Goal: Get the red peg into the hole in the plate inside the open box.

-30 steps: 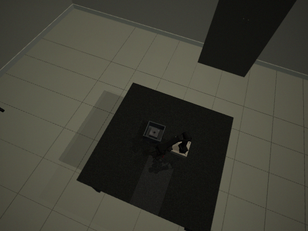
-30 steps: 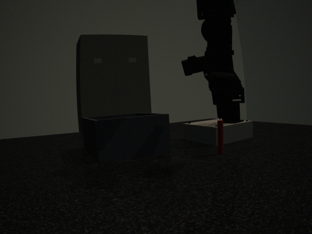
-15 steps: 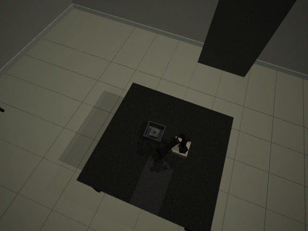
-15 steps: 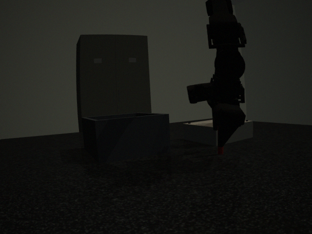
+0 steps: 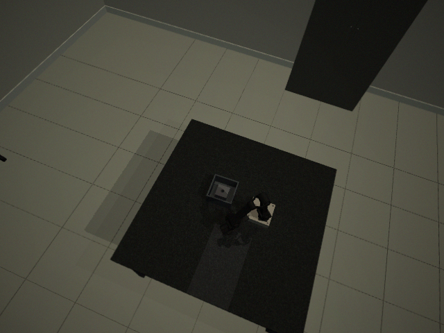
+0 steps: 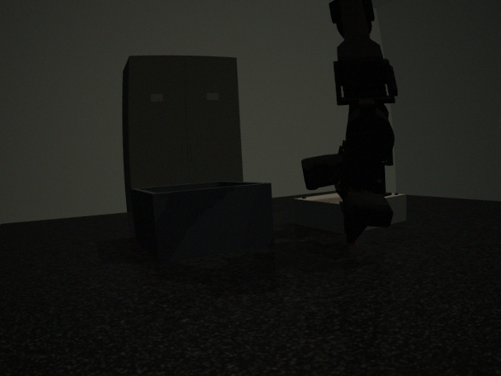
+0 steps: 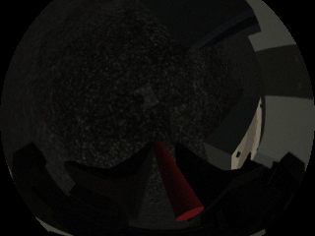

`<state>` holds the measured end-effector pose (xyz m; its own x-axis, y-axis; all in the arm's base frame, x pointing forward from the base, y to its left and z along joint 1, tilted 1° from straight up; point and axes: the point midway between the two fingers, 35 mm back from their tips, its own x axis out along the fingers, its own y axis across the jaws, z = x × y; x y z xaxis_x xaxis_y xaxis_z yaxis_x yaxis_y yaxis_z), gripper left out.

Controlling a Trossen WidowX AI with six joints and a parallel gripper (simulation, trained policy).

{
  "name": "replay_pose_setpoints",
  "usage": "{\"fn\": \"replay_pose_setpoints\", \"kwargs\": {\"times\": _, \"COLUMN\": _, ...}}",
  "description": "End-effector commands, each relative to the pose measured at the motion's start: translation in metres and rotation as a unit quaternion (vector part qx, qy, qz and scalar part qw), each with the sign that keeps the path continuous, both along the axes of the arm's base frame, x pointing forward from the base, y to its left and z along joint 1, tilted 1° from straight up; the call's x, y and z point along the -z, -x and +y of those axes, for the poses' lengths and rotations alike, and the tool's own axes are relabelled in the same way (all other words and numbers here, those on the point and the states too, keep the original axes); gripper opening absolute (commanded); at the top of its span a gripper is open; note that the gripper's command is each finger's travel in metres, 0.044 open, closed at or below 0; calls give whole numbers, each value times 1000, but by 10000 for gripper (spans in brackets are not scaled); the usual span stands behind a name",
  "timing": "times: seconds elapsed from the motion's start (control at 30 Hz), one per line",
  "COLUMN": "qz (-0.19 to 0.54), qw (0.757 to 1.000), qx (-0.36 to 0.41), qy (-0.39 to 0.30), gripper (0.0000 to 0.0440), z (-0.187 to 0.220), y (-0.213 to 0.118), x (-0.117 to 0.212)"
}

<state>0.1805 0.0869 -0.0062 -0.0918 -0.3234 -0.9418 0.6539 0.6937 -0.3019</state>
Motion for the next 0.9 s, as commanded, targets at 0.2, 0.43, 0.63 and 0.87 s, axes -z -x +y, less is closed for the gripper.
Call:
{"fn": "replay_pose_setpoints", "kwargs": {"times": 0.2, "qz": 7, "qw": 999, "qx": -11, "qy": 29, "gripper": 0, "z": -11, "y": -4, "x": -13}}
{"fn": "replay_pose_setpoints", "kwargs": {"times": 0.43, "qz": -7, "qw": 998, "qx": -20, "qy": 52, "gripper": 0, "z": -23, "y": -12, "x": -46}}
{"fn": "replay_pose_setpoints", "kwargs": {"times": 0.63, "qz": -29, "qw": 997, "qx": -15, "qy": 63, "gripper": 0, "z": -33, "y": -24, "x": -77}}
{"fn": "replay_pose_setpoints", "kwargs": {"times": 0.87, "qz": -61, "qw": 995, "qx": 15, "qy": 75, "gripper": 0, "z": -49, "y": -41, "x": -107}}
